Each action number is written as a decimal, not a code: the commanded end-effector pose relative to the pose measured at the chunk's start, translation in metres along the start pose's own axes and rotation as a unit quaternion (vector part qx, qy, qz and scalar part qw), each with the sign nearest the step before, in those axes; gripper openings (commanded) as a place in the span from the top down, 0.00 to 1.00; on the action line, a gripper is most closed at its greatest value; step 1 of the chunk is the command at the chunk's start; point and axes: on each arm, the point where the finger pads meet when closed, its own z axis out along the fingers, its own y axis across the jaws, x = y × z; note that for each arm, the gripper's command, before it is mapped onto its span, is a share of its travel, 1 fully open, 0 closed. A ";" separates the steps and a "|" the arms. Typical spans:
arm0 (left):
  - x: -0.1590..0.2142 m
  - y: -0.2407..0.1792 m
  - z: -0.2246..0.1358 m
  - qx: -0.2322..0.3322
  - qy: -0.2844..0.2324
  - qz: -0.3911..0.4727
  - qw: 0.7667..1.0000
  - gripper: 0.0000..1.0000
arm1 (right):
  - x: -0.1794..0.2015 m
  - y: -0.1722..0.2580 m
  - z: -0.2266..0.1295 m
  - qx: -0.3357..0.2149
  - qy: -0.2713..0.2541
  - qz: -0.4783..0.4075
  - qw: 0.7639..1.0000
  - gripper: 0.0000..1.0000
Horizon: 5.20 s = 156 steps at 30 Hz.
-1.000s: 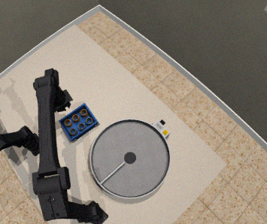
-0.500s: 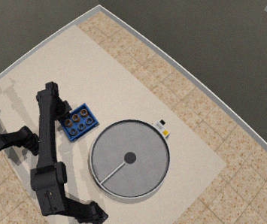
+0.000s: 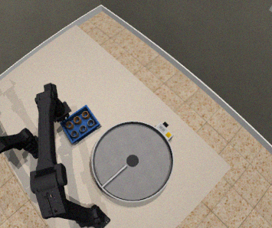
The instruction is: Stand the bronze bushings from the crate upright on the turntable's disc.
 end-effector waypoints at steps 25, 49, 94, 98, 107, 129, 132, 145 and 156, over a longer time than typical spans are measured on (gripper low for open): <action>-0.019 0.004 -0.007 -0.004 -0.022 -0.007 1.000 0.00 | -0.021 -0.002 -0.016 0.007 -0.021 0.001 1.000 0.85; -0.019 0.004 -0.007 -0.004 -0.022 -0.007 1.000 0.00 | -0.013 0.002 -0.016 0.006 -0.018 0.000 1.000 0.85; -0.019 0.004 -0.007 -0.004 -0.022 -0.007 1.000 0.00 | -0.007 0.002 0.072 0.001 -0.002 0.000 1.000 0.85; -0.019 0.004 -0.007 -0.004 -0.022 -0.007 1.000 0.00 | -0.017 -0.001 0.043 0.010 -0.030 0.000 0.999 0.85; -0.019 0.004 -0.007 -0.004 -0.022 -0.007 1.000 0.00 | -0.015 0.000 0.051 0.007 -0.022 0.000 1.000 0.85; -0.019 0.004 -0.007 -0.004 -0.022 -0.007 1.000 0.00 | -0.007 0.001 0.085 0.002 -0.007 0.000 1.000 0.85; -0.019 0.004 -0.007 -0.004 -0.022 -0.007 1.000 0.00 | -0.009 0.001 0.082 0.003 -0.009 0.000 1.000 0.85; -0.019 0.004 -0.007 -0.004 -0.022 -0.007 1.000 0.00 | -0.010 0.001 0.079 0.003 -0.012 0.000 1.000 1.00; -0.019 0.004 -0.007 -0.004 -0.022 -0.007 1.000 0.00 | -0.010 0.001 0.079 0.003 -0.012 0.000 1.000 1.00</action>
